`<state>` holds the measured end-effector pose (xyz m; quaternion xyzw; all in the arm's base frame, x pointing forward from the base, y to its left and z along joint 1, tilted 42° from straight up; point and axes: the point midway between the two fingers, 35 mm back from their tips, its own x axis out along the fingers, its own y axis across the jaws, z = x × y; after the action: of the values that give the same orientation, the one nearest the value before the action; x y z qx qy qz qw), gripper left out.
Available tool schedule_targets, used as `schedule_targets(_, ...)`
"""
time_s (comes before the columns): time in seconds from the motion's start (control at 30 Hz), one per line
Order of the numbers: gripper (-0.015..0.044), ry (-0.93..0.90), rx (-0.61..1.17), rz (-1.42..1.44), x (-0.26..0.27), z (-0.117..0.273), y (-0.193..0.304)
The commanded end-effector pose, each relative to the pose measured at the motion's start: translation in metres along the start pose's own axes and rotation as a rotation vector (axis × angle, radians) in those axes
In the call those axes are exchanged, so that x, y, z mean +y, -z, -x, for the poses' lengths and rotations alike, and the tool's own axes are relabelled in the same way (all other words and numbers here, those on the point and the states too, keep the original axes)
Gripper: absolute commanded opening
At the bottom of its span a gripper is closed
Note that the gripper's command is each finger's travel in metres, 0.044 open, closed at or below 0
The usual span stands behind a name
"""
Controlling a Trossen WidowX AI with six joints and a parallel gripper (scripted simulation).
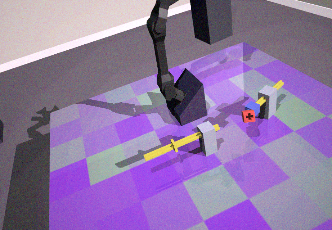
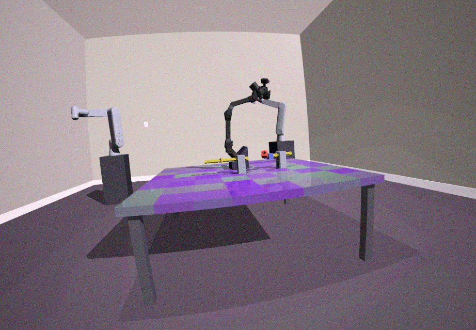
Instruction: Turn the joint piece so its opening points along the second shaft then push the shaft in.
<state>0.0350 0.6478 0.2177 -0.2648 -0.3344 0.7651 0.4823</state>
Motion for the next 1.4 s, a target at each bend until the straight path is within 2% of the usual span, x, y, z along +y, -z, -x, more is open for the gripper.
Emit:
schedule_targets(0.0,0.044,0.012,0.092,-0.074,-0.006,0.012,0.03)
schedule_targets(0.57,0.044,0.077,0.476,-0.487,-0.014,0.07,0.14)
schedule_targets(1.37,0.044,0.311,1.04,-1.044,0.003,0.206,0.262)
